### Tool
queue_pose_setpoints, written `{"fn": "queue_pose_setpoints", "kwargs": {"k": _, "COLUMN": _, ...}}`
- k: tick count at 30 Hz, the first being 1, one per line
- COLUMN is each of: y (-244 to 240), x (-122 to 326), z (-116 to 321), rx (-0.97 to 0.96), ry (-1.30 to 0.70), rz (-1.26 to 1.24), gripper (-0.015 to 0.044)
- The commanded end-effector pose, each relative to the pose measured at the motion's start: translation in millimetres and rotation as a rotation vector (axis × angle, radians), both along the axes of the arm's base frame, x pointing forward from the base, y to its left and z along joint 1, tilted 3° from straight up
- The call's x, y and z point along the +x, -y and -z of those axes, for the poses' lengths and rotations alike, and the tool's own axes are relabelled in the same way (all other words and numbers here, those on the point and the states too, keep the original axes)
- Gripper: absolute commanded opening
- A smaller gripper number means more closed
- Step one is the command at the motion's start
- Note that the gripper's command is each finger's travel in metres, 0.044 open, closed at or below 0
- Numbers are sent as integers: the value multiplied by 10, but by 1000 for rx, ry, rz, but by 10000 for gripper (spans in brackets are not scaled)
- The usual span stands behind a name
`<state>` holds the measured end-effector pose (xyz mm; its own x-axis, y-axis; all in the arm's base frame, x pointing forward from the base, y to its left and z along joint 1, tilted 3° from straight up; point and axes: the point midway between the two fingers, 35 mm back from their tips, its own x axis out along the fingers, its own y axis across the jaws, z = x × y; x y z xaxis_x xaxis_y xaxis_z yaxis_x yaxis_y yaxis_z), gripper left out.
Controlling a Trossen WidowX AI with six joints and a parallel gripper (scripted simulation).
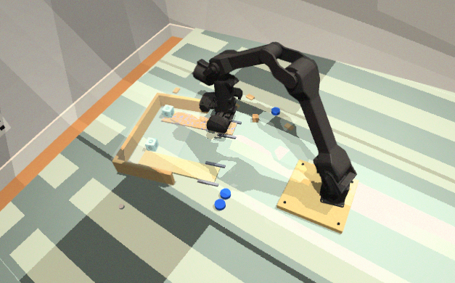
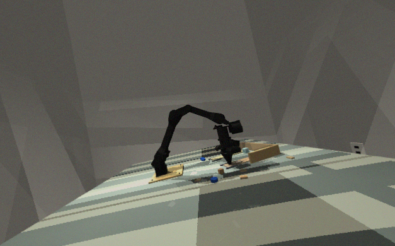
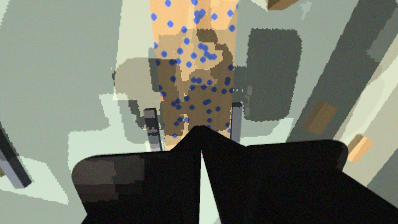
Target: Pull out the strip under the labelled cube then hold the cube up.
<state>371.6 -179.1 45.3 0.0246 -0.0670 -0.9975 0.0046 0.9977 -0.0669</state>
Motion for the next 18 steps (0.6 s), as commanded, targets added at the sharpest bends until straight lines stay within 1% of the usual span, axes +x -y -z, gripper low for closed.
{"fn": "queue_pose_setpoints", "kwargs": {"k": 1, "y": -4, "x": 5, "z": 32, "rx": 4, "ry": 0, "rz": -5, "gripper": 0}}
{"fn": "queue_pose_setpoints", "kwargs": {"k": 18, "y": 0, "x": 11, "z": 48, "rx": 4, "ry": 0, "rz": -5, "gripper": 0}}
